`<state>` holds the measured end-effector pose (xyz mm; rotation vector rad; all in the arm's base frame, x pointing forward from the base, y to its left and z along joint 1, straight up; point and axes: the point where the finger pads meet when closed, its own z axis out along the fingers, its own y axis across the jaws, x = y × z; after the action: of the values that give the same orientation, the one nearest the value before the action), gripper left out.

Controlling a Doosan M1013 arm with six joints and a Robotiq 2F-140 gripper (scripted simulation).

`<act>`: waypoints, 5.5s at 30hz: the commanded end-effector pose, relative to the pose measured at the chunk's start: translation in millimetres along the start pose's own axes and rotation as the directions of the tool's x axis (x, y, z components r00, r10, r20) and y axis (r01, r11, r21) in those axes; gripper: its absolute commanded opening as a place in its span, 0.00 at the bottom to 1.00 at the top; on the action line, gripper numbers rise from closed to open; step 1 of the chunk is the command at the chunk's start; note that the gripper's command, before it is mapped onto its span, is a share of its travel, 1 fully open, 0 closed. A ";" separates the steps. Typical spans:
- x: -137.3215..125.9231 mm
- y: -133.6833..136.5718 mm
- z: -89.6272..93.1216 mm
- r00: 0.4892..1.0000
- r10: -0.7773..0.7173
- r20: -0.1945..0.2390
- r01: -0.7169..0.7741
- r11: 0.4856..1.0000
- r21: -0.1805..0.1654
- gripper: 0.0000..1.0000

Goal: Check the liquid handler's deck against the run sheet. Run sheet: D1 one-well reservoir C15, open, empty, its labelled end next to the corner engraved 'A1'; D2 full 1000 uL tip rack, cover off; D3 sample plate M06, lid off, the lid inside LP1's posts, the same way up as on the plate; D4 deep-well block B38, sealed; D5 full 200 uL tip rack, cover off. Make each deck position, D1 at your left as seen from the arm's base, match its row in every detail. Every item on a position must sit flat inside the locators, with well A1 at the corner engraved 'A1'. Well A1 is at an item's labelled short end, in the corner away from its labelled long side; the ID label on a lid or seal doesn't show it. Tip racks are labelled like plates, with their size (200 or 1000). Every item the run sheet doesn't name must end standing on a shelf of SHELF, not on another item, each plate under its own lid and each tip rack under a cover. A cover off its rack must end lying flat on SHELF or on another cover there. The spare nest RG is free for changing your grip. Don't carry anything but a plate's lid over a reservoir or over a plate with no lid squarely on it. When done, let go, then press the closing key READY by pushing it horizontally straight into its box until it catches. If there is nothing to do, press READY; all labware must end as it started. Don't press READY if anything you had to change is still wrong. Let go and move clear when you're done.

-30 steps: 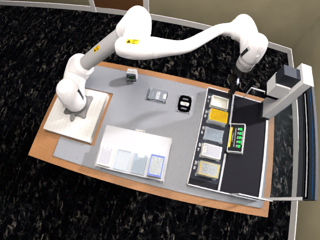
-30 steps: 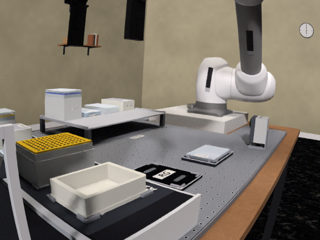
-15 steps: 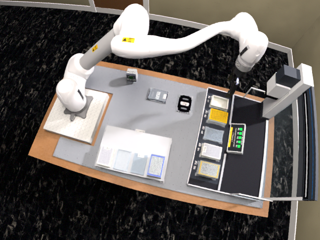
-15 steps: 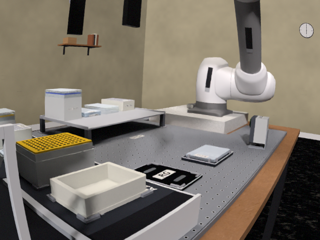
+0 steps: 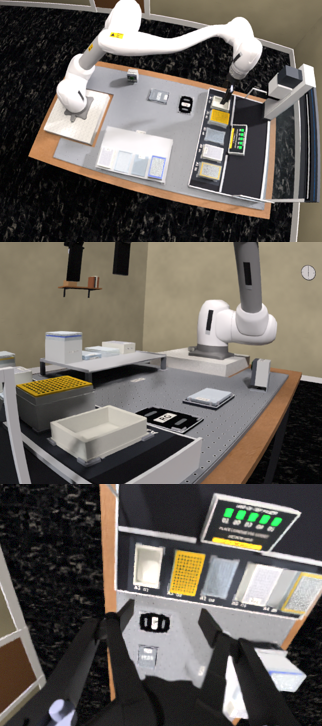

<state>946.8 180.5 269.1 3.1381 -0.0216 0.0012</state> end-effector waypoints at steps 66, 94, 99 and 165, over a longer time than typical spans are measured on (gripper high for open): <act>-122.0 121.3 -4.6 1.000 0.027 -0.003 -0.027 1.000 0.001 0.66; -107.0 52.3 -4.8 1.000 0.027 -0.003 -0.027 1.000 0.001 0.66; -82.0 52.3 -4.8 1.000 0.027 -0.003 -0.027 1.000 0.001 0.66; 46.3 52.3 29.7 1.000 0.027 -0.003 -0.027 1.000 0.001 0.66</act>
<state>992.4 127.4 241.2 3.1380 -0.0641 0.0034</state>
